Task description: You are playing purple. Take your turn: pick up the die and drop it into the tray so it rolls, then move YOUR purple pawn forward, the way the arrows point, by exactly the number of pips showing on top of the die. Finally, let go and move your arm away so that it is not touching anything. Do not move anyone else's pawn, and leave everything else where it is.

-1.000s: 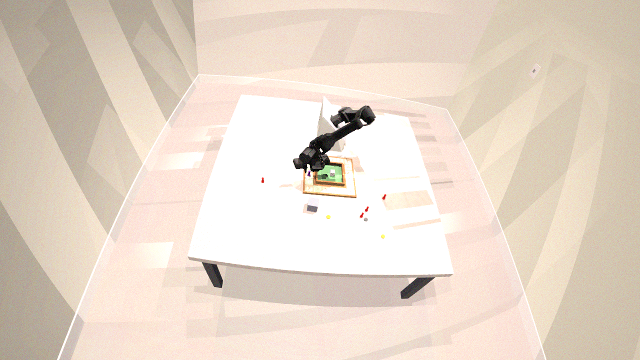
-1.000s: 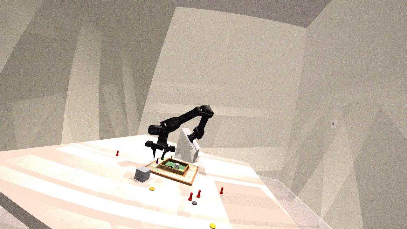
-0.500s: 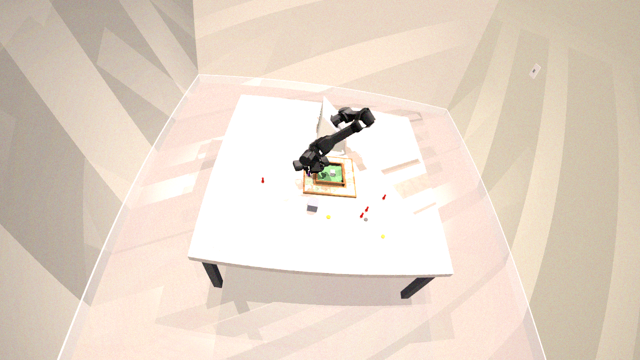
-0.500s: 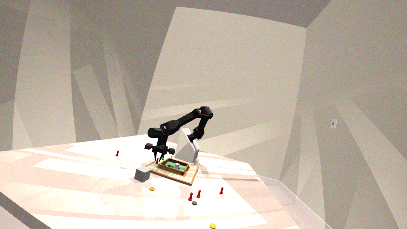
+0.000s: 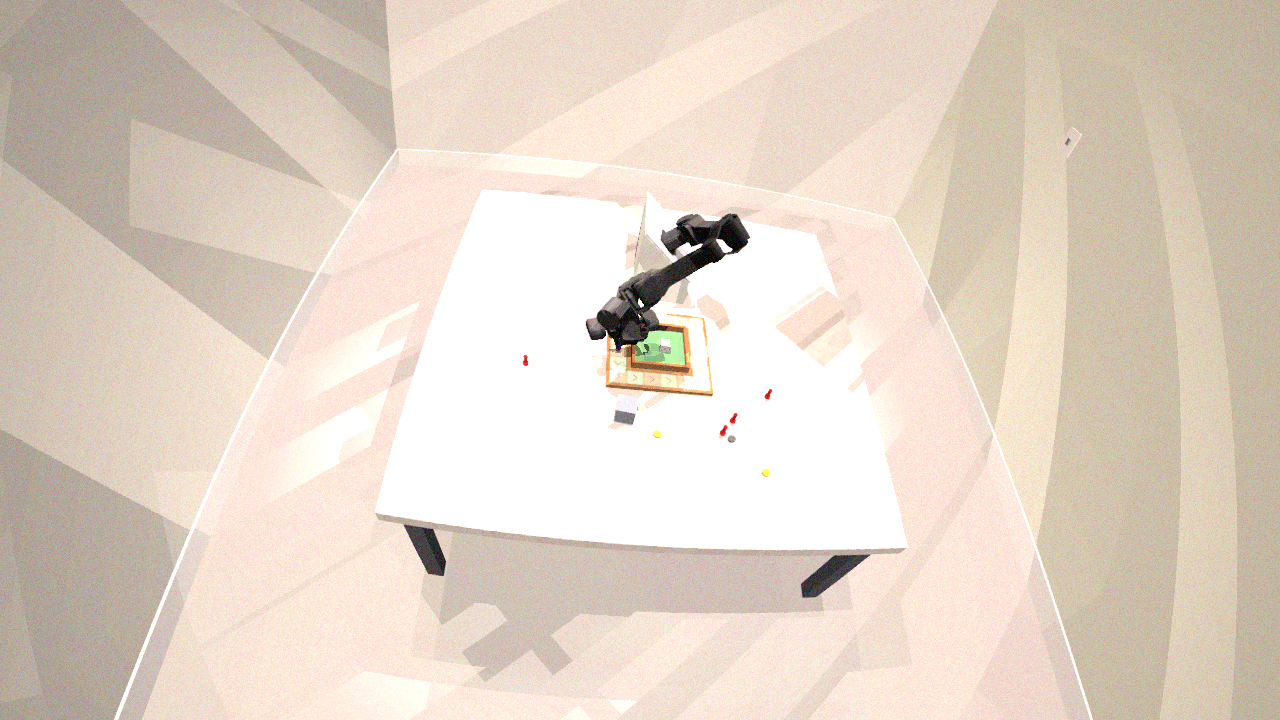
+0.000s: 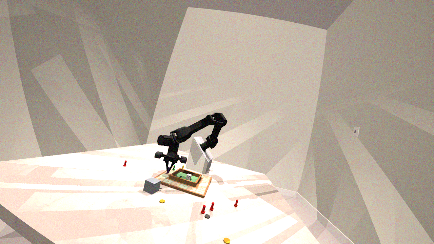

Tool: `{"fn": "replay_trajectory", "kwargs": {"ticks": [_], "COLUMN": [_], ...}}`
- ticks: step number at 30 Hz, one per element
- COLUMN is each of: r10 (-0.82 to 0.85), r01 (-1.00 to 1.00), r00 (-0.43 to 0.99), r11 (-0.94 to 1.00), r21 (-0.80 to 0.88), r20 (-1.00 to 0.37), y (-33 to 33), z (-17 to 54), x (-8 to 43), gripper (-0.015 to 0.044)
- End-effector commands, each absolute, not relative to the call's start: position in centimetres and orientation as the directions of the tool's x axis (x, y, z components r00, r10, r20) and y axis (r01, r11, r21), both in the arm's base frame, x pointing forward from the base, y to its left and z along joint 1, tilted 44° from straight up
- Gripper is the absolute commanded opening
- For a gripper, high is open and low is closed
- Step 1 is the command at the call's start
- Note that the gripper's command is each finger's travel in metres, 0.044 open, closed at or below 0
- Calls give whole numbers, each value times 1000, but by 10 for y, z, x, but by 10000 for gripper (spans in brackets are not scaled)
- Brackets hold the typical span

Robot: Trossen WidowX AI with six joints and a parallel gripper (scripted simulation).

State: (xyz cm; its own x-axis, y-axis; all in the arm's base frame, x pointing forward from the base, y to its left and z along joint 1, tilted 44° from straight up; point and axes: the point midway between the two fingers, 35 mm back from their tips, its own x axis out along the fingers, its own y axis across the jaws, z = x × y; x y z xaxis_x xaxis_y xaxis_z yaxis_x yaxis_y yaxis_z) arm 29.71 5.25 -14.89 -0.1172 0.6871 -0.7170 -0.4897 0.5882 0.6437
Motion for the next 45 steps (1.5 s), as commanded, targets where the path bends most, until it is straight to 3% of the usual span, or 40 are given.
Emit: {"fn": "replay_trajectory", "kwargs": {"ticks": [1, 11, 19, 37, 45], "r10": [679, 680, 680, 683, 686], "r01": [-498, -499, -499, -501, -501], "r00": [-98, -100, -100, -96, -97], "r11": [599, 598, 597, 595, 592], "r21": [627, 628, 628, 628, 631], "r20": [-727, -727, -726, -724, -721], "y": [28, -26, -29, 66, 78], "z": [-127, -67, -63, -79, -82], "x": [309, 312, 313, 380, 384], "gripper": [0, 0, 0, 0, 0]}}
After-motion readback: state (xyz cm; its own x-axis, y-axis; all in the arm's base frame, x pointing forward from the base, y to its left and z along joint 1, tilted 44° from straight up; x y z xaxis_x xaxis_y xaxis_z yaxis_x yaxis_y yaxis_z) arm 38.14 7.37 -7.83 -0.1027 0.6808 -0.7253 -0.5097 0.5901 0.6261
